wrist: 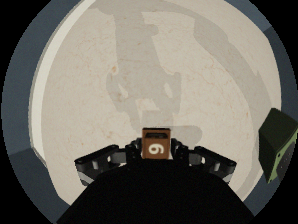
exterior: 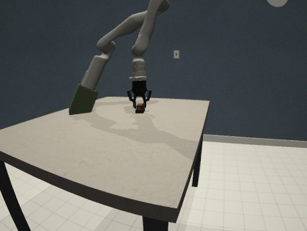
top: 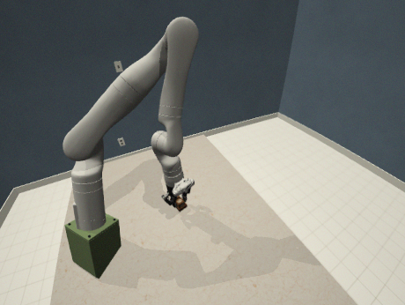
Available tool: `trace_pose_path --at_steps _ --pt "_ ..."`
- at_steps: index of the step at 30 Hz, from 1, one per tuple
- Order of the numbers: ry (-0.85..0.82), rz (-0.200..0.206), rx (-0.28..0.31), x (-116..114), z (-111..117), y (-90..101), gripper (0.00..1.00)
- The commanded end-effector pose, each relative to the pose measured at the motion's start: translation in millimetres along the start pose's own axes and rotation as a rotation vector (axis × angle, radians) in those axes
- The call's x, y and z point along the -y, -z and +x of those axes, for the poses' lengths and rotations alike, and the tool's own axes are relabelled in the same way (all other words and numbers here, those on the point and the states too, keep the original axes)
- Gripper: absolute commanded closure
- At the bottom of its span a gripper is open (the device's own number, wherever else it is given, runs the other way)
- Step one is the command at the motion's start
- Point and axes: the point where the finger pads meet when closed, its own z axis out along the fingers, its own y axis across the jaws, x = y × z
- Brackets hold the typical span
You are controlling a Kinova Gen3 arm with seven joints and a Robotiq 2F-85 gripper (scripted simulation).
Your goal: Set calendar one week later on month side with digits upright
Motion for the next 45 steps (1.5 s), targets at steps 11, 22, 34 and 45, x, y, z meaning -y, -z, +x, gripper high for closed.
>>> trace_pose_path --at_steps 11,22,34,45 --pt "0.000 0.001 -0.001 0.2 0.2 0.3 0.72" --pt "0.000 0.001 -0.001 0.2 0.2 0.3 0.72" --pt "0.000 0.001 -0.001 0.2 0.2 0.3 0.72" --pt "0.000 0.001 -0.001 0.2 0.2 0.5 0.72"
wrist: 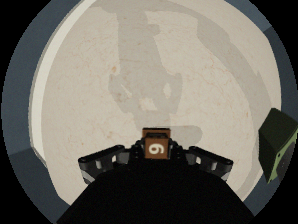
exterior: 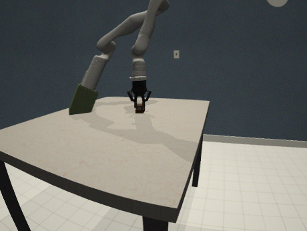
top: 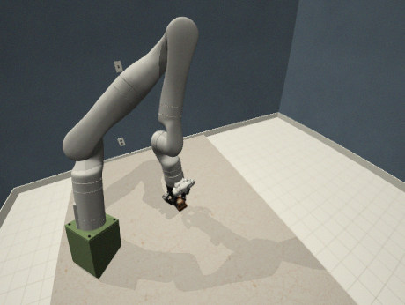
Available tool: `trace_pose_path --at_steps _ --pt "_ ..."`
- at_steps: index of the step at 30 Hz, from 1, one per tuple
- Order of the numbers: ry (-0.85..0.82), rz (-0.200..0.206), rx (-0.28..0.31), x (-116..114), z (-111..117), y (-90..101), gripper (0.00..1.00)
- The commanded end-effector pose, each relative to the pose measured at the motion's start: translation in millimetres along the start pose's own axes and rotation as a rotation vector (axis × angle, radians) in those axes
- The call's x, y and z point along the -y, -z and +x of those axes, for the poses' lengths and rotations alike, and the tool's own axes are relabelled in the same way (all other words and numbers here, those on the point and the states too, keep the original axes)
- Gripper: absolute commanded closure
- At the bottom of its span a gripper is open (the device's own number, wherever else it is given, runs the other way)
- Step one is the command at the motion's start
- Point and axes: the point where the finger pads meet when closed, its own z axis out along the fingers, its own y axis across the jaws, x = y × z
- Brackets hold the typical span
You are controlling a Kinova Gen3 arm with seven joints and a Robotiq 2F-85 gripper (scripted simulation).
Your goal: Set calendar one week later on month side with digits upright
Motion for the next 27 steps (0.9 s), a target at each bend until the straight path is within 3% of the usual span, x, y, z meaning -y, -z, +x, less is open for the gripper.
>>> trace_pose_path --at_steps 1,27 --pt "0.000 0.001 0.000 0.2 0.2 0.4 0.72" --pt "0.000 0.001 0.000 0.2 0.2 23.3 0.72"
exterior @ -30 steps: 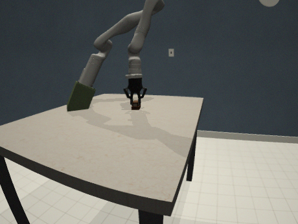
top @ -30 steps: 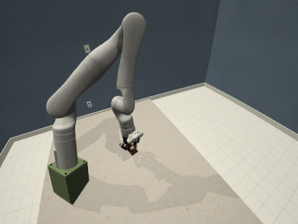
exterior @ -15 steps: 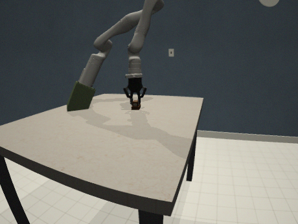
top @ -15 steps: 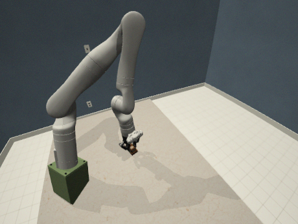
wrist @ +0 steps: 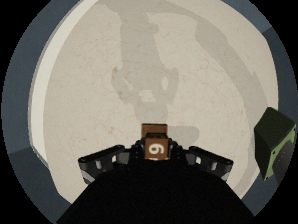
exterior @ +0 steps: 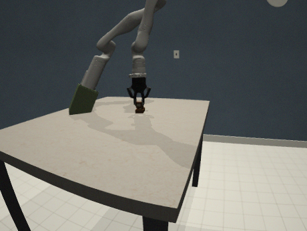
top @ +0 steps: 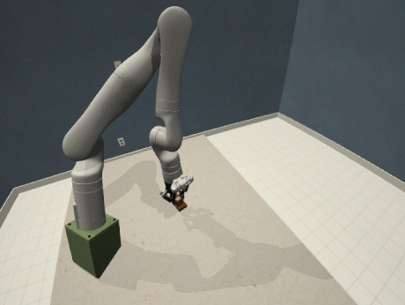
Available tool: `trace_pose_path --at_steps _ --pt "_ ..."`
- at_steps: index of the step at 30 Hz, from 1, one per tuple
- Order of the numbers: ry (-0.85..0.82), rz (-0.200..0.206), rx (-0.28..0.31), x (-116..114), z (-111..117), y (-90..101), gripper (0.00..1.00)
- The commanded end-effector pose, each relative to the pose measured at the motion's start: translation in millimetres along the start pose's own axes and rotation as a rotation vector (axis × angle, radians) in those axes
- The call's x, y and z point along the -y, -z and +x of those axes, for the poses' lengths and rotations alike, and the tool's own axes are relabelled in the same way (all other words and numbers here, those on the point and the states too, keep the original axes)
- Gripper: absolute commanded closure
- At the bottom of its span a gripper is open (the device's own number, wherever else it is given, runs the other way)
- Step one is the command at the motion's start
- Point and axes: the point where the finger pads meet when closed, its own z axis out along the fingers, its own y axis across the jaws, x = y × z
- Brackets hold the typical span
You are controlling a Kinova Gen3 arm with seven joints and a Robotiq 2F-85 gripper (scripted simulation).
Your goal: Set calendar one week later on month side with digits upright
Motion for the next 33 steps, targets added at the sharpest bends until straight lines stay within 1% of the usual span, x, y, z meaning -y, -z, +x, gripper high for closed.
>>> trace_pose_path --at_steps 1,8,10,22,33 --pt "-0.006 0.012 -0.008 3.4 4.2 7.9 0.72" --pt "-0.006 0.012 -0.008 3.2 4.1 20.7 0.72" --pt "-0.006 0.012 -0.008 3.2 4.1 20.7 0.72" --pt "-0.006 0.012 -0.008 3.0 4.0 39.8 0.72" --pt "-0.006 0.012 -0.008 2.9 3.9 49.7 0.72"
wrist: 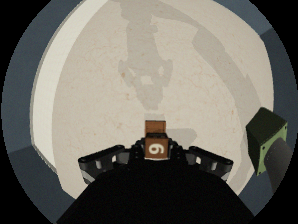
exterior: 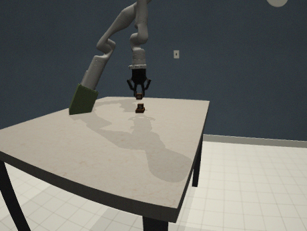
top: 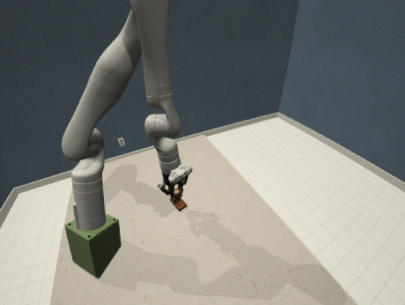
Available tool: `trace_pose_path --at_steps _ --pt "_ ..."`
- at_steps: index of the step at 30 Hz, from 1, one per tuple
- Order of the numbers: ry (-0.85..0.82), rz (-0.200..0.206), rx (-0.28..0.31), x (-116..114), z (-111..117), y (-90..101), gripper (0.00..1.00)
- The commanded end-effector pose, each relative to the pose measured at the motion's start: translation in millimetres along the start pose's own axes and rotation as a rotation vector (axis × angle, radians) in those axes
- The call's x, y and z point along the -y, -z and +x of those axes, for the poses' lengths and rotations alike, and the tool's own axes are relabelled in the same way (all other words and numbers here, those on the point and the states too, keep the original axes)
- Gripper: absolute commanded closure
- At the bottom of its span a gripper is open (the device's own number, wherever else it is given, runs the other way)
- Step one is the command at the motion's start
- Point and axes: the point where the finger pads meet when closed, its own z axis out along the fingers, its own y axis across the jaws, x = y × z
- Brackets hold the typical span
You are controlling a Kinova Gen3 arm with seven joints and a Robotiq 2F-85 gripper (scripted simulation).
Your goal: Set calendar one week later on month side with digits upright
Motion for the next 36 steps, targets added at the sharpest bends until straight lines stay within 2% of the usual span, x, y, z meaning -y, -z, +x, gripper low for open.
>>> trace_pose_path --at_steps 1,36 --pt "-0.012 0.005 -0.007 1.5 5.6 5.3 0.72" --pt "-0.012 0.005 -0.007 1.5 5.5 28.8 0.72"
